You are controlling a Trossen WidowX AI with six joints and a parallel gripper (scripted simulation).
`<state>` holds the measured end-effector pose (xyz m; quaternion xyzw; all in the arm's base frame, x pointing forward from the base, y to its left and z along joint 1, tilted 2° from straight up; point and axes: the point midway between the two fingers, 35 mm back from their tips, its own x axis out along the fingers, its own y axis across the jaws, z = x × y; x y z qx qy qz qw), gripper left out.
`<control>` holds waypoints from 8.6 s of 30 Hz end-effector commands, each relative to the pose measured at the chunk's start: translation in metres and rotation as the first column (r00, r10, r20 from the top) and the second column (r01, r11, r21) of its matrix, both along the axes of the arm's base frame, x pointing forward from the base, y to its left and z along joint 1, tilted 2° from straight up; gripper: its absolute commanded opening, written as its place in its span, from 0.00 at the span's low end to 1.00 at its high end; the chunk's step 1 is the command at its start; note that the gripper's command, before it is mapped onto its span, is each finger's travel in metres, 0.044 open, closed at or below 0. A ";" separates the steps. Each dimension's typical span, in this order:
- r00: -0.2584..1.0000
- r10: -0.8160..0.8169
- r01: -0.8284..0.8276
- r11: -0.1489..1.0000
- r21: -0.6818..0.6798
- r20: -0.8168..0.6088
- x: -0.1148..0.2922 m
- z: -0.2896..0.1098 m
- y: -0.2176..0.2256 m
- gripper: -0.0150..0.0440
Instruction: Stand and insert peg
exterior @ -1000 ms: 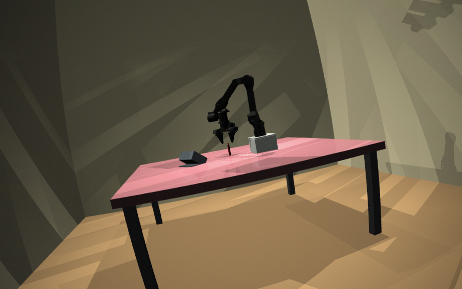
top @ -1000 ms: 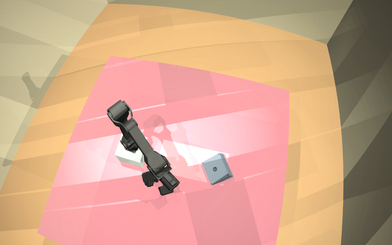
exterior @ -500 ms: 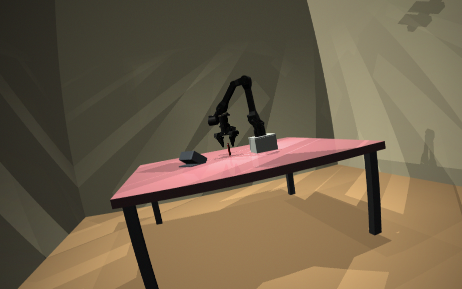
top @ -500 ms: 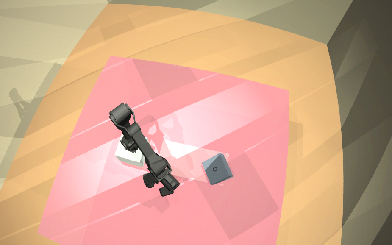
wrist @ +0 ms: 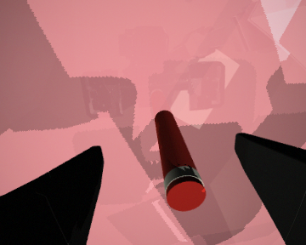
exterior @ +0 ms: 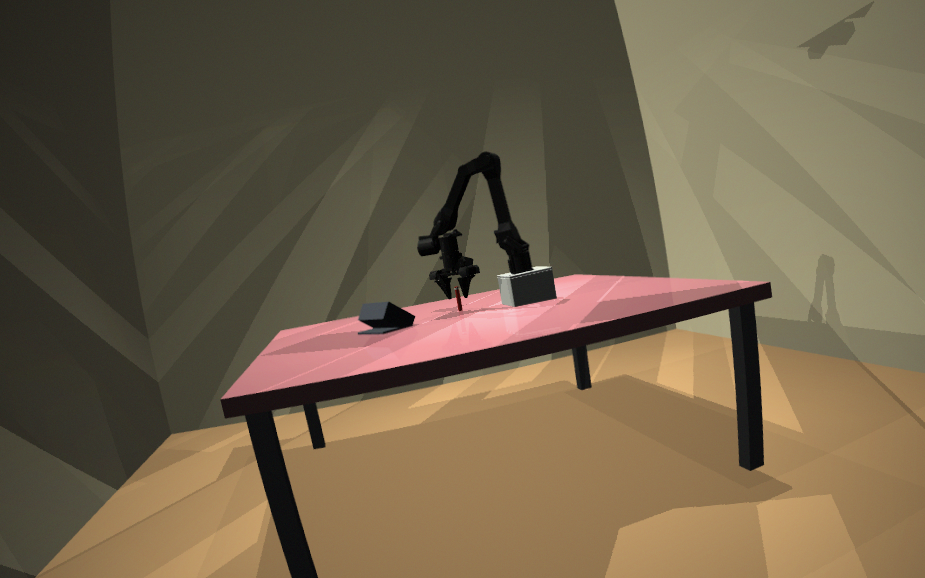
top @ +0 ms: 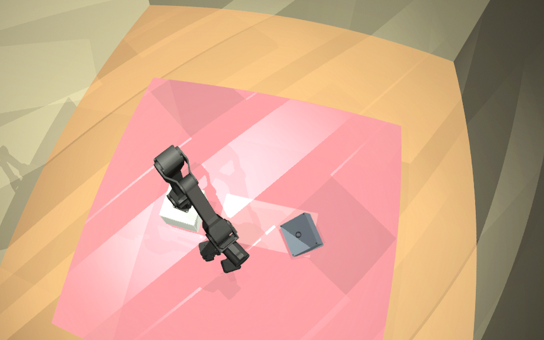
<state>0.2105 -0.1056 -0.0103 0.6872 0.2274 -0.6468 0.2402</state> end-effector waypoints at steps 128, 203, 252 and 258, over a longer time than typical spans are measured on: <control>0.552 0.627 -0.696 0.710 -0.111 0.551 0.180 0.082 0.107 0.25; 0.545 0.631 -0.701 0.704 -0.112 0.552 0.202 0.050 0.121 0.25; 0.543 0.634 -0.705 0.700 -0.110 0.551 0.204 0.045 0.124 1.00; 0.544 0.633 -0.704 0.701 -0.110 0.550 0.200 0.053 0.119 1.00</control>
